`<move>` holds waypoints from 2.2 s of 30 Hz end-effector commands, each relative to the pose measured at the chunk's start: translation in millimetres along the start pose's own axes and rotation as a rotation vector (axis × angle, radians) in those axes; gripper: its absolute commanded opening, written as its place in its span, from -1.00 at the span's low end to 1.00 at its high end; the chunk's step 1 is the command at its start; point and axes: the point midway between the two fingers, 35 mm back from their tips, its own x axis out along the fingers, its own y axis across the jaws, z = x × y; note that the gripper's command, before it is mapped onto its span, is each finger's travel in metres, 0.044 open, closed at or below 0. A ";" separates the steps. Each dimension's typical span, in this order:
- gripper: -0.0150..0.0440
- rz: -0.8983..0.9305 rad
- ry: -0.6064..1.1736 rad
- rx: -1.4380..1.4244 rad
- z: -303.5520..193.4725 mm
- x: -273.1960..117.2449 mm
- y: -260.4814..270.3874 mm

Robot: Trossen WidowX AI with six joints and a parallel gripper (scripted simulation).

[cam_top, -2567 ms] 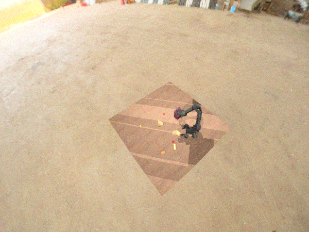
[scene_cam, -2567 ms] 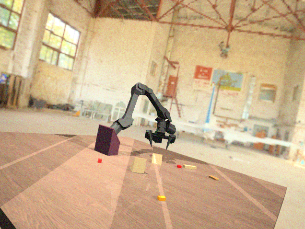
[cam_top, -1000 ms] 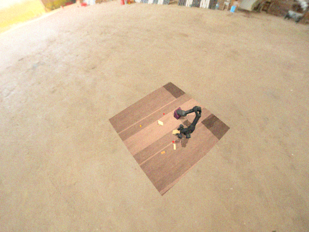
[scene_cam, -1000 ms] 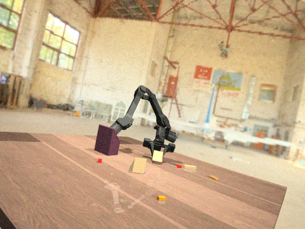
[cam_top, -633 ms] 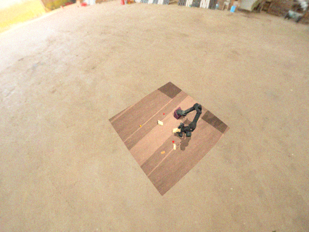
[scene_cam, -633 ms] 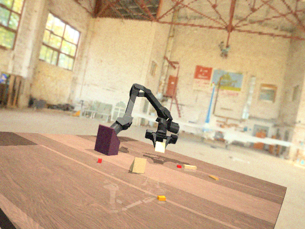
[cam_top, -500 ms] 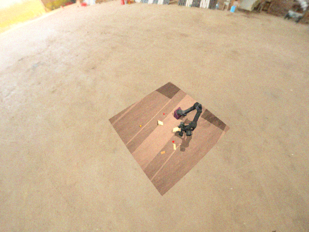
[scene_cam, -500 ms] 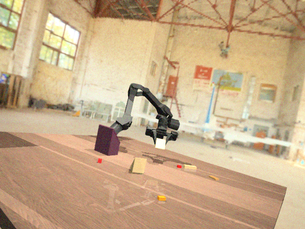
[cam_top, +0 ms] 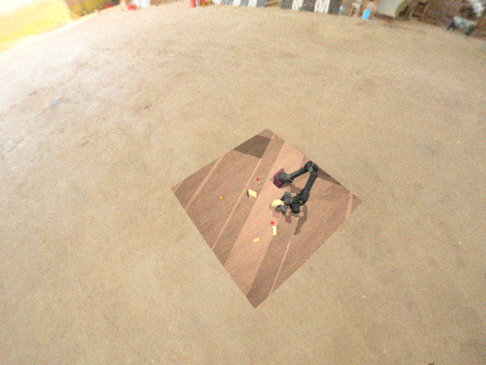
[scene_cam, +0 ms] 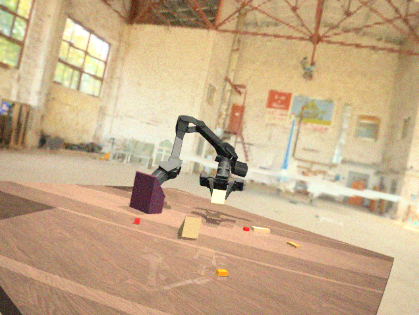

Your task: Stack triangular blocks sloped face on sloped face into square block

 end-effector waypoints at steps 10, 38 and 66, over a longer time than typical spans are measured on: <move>-0.49 0.113 -0.067 0.411 -3.5 7.7 6.1; -0.49 0.403 -0.143 1.298 -7.3 14.7 11.6; -0.49 0.793 -0.124 2.181 -14.5 10.3 2.7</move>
